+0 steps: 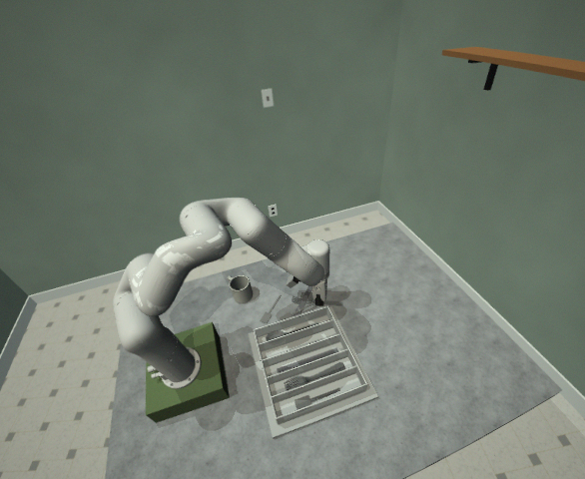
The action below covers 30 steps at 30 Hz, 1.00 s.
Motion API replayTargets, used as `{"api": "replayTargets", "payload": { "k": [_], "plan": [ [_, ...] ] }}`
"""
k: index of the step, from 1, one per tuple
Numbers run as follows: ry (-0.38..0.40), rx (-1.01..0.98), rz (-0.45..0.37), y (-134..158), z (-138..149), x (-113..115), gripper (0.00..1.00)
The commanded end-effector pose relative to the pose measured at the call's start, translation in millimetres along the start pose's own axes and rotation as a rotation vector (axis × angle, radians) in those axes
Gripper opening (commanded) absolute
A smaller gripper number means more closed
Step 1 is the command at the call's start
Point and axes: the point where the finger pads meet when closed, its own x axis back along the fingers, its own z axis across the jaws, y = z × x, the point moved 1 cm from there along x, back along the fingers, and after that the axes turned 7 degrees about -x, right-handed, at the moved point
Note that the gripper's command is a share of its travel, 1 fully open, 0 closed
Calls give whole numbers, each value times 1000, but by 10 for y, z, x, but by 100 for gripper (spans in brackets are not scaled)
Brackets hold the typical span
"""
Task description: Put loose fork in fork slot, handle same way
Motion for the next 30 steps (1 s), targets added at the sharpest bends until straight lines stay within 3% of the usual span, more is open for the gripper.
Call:
{"api": "replayTargets", "payload": {
  "k": [1, 21, 30],
  "plan": [
    [-2, 0, 2, -8, -4, -5, 5],
    [-2, 0, 2, -8, -4, 55, 5],
    [-2, 0, 2, -8, -3, 276, 5]
  ]
}}
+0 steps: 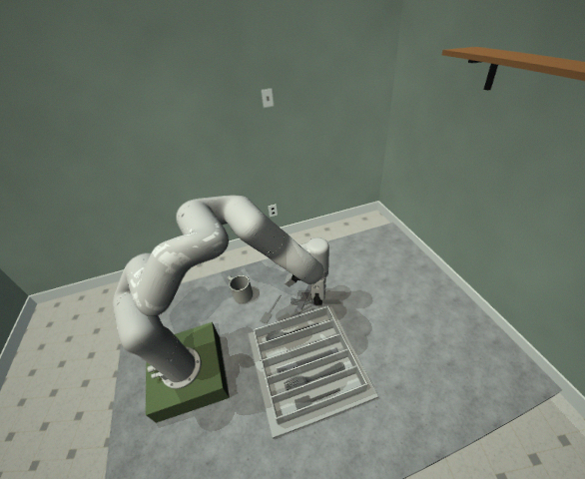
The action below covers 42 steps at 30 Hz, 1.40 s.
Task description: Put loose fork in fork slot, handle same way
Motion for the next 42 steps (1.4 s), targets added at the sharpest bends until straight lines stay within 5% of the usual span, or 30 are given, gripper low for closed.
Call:
{"api": "replayTargets", "payload": {
  "k": [1, 23, 42],
  "plan": [
    [11, -1, -9, 35, 35, 221, 5],
    [11, -1, -9, 27, 26, 1079, 5],
    [11, -1, -9, 25, 23, 1341, 5]
  ]
}}
